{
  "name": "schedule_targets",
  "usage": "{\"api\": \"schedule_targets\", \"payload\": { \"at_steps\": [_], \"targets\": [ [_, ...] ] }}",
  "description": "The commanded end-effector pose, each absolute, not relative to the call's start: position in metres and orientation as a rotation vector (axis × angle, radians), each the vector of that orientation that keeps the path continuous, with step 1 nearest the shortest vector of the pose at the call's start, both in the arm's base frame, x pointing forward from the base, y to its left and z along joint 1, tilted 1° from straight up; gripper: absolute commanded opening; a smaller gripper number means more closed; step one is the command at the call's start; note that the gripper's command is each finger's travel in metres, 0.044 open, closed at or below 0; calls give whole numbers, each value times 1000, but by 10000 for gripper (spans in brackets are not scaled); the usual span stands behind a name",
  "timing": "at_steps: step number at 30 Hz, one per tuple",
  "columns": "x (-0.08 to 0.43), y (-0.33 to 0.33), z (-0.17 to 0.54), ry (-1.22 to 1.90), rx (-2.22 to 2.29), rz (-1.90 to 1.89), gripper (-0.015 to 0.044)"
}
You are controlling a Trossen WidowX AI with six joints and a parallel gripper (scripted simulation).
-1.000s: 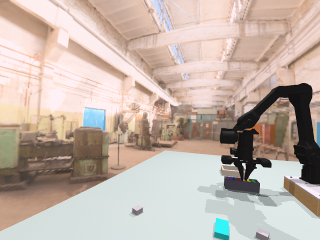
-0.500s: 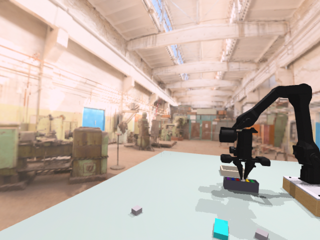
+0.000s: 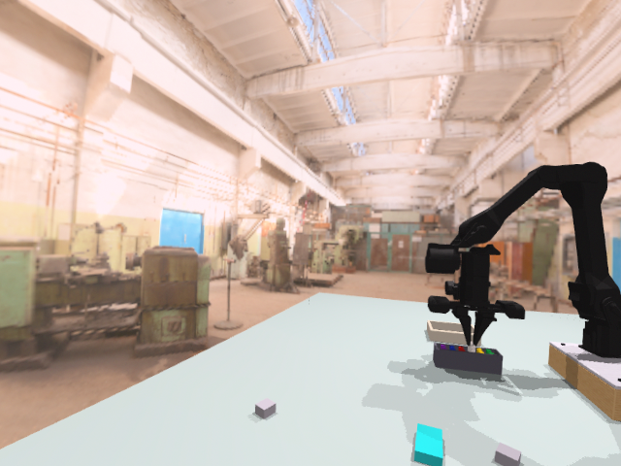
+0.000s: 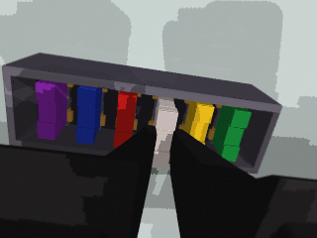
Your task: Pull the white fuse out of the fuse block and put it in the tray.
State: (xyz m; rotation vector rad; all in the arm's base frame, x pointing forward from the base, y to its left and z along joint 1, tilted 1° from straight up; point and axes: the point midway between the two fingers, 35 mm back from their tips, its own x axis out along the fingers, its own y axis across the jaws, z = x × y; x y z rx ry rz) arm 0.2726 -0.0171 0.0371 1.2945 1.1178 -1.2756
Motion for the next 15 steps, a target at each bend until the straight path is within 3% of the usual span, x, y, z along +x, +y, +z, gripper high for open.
{"api": "schedule_targets", "payload": {
  "at_steps": [1,15],
  "targets": [
    [273,-17,40,1116,1297,-1276,0],
    [273,-17,47,1116,1298,-1276,0]
  ]
}}
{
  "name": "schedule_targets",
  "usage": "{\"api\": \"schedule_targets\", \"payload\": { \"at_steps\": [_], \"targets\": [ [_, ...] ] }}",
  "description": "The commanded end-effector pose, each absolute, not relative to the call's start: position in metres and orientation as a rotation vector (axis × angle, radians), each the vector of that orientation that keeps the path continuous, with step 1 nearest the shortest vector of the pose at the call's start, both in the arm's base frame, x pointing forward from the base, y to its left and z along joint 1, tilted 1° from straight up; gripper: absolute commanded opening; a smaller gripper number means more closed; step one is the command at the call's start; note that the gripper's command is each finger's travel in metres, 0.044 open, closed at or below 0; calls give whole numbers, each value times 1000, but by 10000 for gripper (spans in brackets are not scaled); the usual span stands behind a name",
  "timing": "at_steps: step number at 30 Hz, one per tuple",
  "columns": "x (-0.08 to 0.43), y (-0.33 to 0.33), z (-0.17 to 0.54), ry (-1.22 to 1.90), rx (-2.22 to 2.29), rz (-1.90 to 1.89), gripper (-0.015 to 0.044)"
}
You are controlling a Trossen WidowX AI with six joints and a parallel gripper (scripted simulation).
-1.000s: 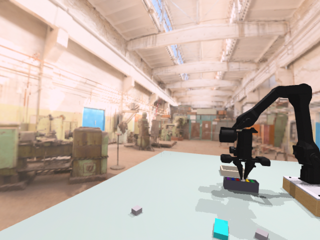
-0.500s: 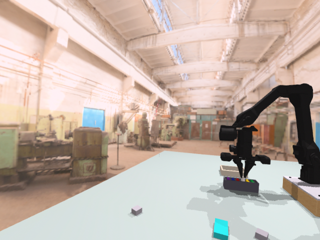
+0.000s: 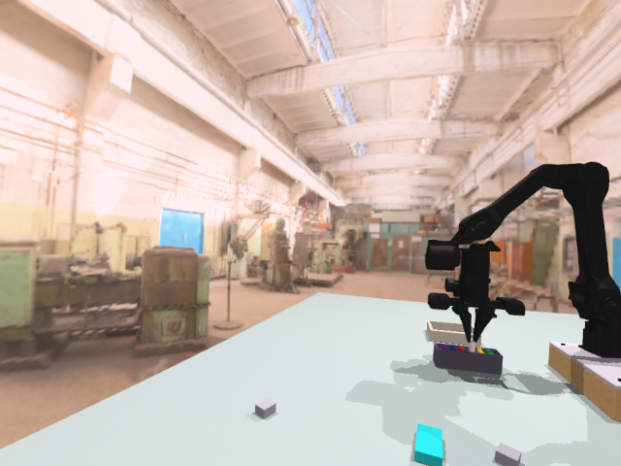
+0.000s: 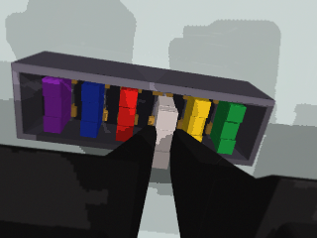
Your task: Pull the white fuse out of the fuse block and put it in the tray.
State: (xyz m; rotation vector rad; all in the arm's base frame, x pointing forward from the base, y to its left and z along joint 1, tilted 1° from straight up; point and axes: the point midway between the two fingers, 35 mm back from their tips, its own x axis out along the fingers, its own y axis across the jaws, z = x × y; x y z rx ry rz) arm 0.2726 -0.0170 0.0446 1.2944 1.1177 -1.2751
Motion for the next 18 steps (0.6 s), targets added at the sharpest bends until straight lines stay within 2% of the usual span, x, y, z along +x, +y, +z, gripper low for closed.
{"api": "schedule_targets", "payload": {
  "at_steps": [1,18],
  "targets": [
    [273,-17,47,1116,1298,-1276,0],
    [272,-17,56,1116,1299,-1277,0]
  ]
}}
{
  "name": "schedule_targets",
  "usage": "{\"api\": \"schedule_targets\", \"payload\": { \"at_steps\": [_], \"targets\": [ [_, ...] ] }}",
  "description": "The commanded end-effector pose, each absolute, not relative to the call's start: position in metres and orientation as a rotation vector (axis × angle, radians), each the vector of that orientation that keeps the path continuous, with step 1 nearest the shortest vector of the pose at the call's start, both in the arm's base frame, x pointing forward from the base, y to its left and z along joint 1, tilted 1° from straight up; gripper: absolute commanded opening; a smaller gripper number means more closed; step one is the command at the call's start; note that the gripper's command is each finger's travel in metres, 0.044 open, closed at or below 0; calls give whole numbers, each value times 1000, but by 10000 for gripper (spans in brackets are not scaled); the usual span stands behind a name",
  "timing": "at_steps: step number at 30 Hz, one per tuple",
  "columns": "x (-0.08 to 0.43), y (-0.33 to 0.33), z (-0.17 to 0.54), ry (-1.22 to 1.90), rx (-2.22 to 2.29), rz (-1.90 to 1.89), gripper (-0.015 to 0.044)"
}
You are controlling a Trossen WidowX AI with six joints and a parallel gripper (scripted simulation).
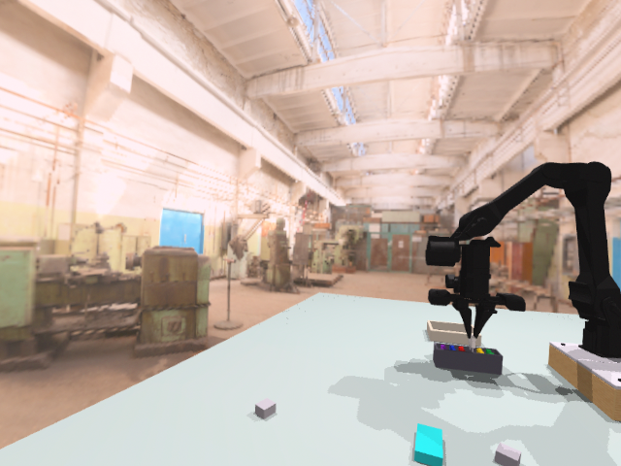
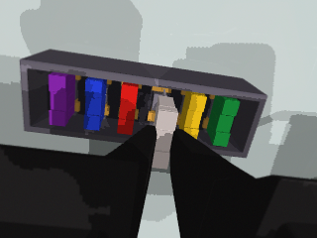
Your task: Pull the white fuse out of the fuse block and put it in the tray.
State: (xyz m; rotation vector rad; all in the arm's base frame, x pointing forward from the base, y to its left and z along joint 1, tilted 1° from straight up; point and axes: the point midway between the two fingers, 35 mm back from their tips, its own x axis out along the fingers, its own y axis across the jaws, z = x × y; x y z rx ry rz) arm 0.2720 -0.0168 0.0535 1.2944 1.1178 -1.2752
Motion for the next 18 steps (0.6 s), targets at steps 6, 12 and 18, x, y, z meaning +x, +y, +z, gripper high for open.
{"api": "schedule_targets", "payload": {
  "at_steps": [6,12,18],
  "targets": [
    [272,-16,58,1116,1300,-1277,0],
    [272,-16,62,1116,1300,-1277,0],
    [272,-16,72,1116,1300,-1277,0]
  ]
}}
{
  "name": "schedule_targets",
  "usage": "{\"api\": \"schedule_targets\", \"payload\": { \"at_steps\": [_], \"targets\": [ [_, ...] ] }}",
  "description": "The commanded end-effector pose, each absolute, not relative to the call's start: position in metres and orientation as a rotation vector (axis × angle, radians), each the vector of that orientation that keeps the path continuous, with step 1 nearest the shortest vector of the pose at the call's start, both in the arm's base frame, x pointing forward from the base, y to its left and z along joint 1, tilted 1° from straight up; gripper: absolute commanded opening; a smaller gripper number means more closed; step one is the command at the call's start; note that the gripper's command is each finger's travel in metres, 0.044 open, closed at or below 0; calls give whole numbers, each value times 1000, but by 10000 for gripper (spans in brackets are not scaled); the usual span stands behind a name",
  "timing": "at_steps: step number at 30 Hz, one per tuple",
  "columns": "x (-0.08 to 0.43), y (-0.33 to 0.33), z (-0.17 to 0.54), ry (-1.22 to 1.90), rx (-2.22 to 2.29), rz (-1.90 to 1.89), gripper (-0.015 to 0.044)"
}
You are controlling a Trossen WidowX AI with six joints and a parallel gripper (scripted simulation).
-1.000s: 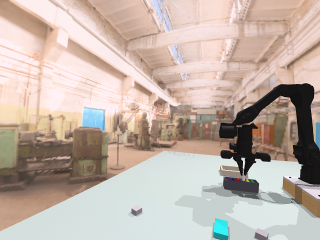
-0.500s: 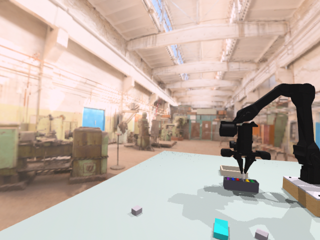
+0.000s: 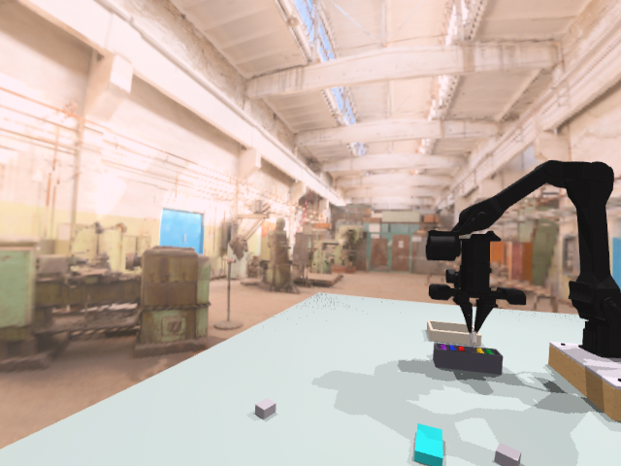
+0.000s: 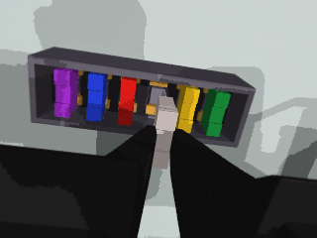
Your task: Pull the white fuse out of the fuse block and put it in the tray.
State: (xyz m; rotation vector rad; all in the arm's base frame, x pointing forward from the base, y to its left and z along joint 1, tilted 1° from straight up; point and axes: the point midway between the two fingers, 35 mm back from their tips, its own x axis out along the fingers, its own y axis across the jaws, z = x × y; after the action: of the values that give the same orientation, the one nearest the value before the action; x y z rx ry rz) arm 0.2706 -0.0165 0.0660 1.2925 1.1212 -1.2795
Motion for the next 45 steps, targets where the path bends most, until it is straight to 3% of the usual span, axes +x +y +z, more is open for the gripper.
{"api": "schedule_targets", "payload": {
  "at_steps": [1,12,45],
  "targets": [
    [271,-16,74,1116,1300,-1277,0],
    [273,-23,83,1115,1300,-1277,0],
    [258,-193,88,1105,1288,-1285,0]
  ]
}}
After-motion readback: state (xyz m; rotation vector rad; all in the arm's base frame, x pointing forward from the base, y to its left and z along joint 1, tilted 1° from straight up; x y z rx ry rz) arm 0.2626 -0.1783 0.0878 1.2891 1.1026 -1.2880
